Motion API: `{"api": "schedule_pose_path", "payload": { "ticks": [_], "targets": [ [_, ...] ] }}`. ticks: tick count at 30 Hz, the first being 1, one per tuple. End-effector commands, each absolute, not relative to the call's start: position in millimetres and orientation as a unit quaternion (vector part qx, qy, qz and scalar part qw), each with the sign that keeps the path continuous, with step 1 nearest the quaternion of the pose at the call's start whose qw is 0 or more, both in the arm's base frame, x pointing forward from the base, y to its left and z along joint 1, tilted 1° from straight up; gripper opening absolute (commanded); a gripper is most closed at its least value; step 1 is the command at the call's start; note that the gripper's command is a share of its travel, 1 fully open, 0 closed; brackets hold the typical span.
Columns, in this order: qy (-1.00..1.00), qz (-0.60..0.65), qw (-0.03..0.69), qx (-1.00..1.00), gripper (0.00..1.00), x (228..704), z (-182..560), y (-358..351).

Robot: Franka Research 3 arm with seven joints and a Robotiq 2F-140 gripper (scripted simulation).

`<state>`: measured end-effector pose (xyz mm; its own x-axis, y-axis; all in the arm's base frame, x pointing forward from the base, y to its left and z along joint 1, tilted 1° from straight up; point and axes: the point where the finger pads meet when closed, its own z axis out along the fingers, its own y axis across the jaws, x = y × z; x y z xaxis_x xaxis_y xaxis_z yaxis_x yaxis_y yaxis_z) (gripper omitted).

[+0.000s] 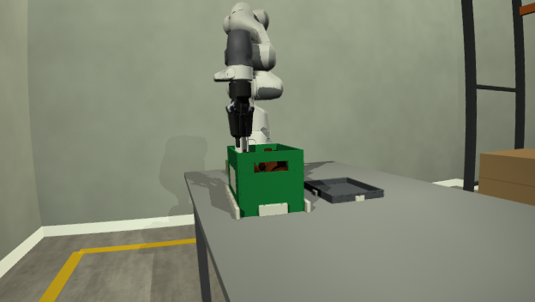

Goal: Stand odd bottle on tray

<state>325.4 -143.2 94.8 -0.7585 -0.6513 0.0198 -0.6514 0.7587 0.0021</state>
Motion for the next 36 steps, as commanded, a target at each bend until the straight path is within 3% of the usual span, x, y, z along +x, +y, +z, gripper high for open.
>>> {"api": "schedule_pose_path", "payload": {
  "ticks": [1, 24, 25, 36],
  "targets": [
    [-0.937, 0.002, 0.010, 0.349, 0.10, 324.7, 93.7, -143.4],
    [-0.937, 0.002, 0.010, 0.349, 0.10, 324.7, 93.7, -143.4],
    [-0.937, 0.002, 0.010, 0.349, 0.44, 324.7, 93.7, -143.4],
    [-0.937, 0.002, 0.010, 0.349, 0.44, 324.7, 93.7, -143.4]
  ]
}}
